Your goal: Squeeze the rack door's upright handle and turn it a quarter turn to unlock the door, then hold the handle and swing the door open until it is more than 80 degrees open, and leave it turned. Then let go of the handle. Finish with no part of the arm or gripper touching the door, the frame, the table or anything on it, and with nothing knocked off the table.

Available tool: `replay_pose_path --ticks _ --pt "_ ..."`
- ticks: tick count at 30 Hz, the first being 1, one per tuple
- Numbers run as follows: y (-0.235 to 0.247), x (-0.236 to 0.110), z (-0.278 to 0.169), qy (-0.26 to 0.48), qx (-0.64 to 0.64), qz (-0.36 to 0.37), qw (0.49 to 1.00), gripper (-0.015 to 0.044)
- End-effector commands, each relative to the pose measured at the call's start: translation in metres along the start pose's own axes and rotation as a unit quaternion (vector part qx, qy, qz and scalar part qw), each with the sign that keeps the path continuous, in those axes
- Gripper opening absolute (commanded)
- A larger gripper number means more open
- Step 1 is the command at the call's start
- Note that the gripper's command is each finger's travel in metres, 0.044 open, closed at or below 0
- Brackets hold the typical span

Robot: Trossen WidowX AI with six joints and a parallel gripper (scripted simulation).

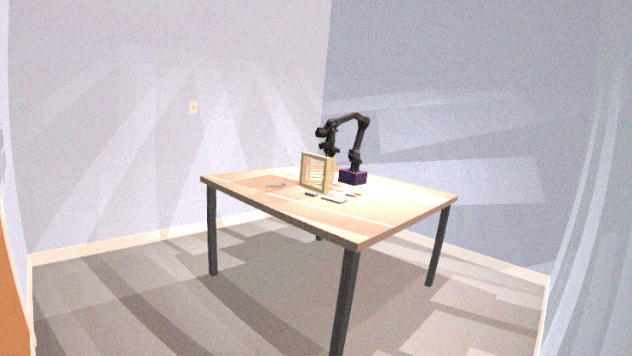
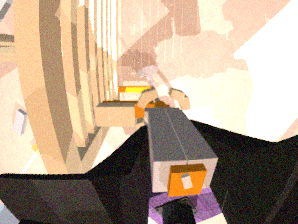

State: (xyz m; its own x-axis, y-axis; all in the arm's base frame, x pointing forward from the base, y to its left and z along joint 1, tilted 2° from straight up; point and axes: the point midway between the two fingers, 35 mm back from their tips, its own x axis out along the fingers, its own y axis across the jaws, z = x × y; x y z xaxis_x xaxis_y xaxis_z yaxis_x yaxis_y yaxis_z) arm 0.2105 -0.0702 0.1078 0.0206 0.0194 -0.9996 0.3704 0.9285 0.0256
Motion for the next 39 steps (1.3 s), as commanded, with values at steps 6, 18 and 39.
replay_pose_path --ticks 6,18,39 --pt "-0.015 0.0 0.004 -0.003 -0.063 0.0 0.998 0.0021" --pt "-0.038 0.0 0.012 -0.003 -0.139 -0.001 0.99 0.0021" --pt "-0.072 -0.001 0.03 -0.003 -0.258 -0.004 0.966 0.0021"
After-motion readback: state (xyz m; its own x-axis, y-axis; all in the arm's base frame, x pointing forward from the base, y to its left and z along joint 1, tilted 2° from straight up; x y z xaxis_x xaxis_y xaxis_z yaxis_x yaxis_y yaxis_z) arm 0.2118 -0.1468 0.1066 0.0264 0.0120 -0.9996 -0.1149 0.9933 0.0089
